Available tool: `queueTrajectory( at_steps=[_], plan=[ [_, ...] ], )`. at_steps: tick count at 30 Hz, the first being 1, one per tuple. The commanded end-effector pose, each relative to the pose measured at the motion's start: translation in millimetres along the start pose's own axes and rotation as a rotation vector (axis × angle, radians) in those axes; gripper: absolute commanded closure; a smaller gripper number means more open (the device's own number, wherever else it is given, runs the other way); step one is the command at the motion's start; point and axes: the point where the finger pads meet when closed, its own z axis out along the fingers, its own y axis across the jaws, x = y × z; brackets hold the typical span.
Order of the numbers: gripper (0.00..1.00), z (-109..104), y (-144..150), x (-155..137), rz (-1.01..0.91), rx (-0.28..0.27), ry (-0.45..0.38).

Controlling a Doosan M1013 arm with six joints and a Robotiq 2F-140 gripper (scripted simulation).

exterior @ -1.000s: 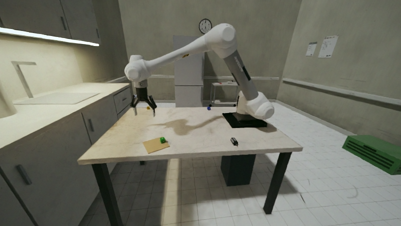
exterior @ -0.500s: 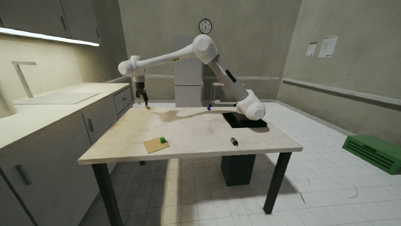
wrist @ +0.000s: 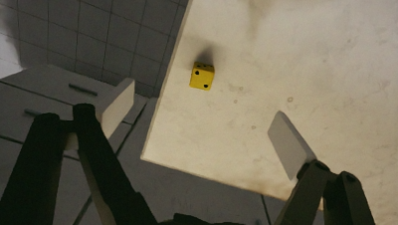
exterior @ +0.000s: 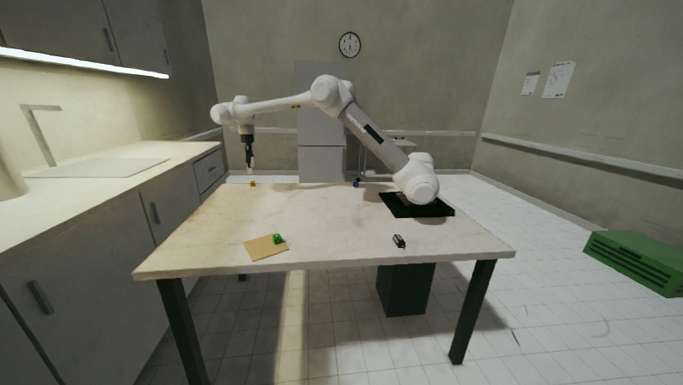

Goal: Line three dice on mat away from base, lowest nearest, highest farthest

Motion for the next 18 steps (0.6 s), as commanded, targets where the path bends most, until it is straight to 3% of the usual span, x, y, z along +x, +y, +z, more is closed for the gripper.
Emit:
queueTrajectory(
  at_steps=[1, 2, 3, 18],
  plan=[
    [0.0, -1.9, -4.0, -0.5, 0.01, 0.0, -0.001],
    [0.0, -1.9, -4.4, -0.4, 0.011, 0.0, -0.001],
    [0.65, -1.9, -4.4, -0.4, 0.011, 0.0, -0.001],
    [0.65, -1.9, -4.4, -0.4, 0.011, 0.0, -0.001]
  ],
)
